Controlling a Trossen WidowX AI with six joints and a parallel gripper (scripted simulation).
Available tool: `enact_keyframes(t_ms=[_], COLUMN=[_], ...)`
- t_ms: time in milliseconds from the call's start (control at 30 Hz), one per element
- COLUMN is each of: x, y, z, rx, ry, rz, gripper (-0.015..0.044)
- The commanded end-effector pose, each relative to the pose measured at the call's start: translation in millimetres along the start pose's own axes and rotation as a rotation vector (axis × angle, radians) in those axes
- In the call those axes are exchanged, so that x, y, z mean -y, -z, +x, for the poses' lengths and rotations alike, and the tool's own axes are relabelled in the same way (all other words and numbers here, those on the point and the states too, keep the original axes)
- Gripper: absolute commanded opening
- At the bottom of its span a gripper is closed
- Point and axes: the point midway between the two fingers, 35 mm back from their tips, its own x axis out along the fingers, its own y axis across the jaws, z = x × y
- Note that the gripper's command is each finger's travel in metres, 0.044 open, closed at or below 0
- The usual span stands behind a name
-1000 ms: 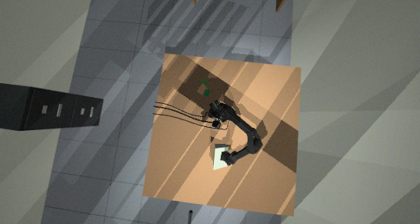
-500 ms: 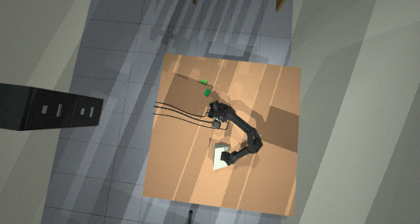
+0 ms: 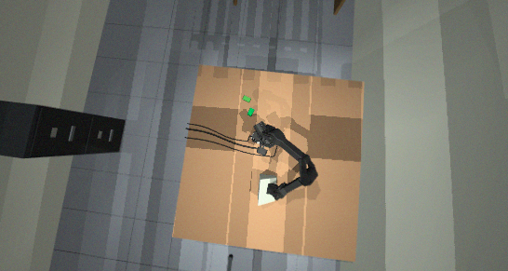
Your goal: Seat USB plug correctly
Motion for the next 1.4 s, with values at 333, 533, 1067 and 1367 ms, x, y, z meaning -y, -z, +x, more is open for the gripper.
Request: enact_keyframes(t_ms=[333,533,1067,1367], x=[0,0,0,0], y=[0,0,0,0], z=[0,0,-10,-16], rx=[0.0,0.0,0.001,0.001], ry=[0.0,0.0,-0.001,-0.001], rz=[0.0,0.0,0.0,0.0], gripper=[0.0,0.0,0.0,0.0])
